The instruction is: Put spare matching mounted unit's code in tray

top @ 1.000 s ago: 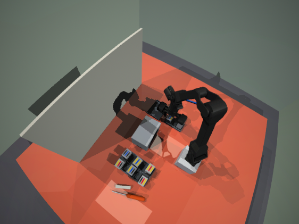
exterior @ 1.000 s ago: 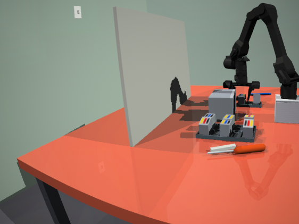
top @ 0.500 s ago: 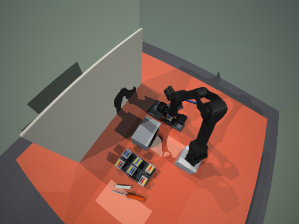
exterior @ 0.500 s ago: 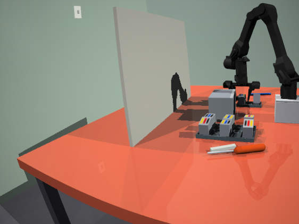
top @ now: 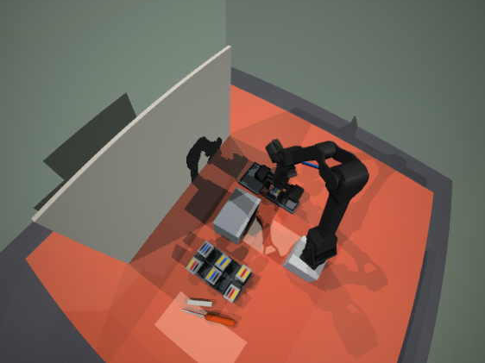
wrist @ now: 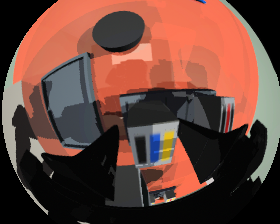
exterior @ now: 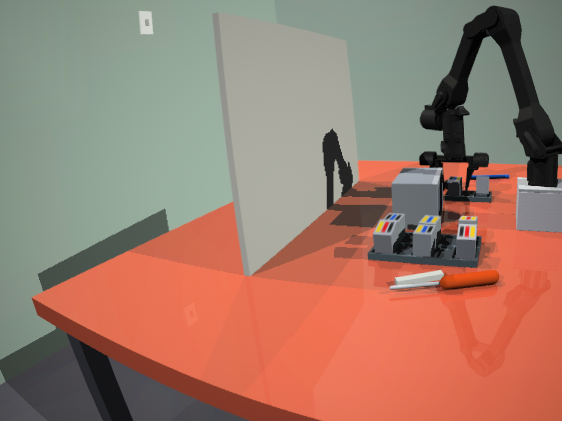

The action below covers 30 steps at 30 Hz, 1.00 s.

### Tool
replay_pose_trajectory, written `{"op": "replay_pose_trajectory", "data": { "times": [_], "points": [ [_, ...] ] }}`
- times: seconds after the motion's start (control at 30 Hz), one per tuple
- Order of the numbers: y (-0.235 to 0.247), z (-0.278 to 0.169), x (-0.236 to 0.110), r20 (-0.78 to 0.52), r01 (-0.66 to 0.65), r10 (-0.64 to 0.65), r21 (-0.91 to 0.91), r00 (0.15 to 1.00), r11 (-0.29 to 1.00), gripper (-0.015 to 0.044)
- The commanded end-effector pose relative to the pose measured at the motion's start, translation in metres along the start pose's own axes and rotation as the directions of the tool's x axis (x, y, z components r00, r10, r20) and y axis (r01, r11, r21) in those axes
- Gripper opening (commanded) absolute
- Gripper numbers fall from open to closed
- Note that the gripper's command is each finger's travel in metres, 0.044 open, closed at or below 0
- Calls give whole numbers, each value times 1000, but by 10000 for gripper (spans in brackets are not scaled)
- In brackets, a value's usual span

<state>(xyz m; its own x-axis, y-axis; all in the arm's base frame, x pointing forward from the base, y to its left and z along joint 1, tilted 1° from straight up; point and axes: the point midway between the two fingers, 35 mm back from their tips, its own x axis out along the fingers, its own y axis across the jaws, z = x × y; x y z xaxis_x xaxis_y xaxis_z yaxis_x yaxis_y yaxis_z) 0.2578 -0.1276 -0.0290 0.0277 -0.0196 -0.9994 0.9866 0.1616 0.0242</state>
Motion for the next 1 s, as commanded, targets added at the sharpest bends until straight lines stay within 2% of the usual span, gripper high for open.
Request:
{"op": "replay_pose_trajectory", "data": {
  "times": [0.0,0.97],
  "points": [
    [-1,-1,1,-3,2,-2,3,1000,1000,300],
    [-1,-1,1,-3,2,-2,3,1000,1000,300]
  ]
}}
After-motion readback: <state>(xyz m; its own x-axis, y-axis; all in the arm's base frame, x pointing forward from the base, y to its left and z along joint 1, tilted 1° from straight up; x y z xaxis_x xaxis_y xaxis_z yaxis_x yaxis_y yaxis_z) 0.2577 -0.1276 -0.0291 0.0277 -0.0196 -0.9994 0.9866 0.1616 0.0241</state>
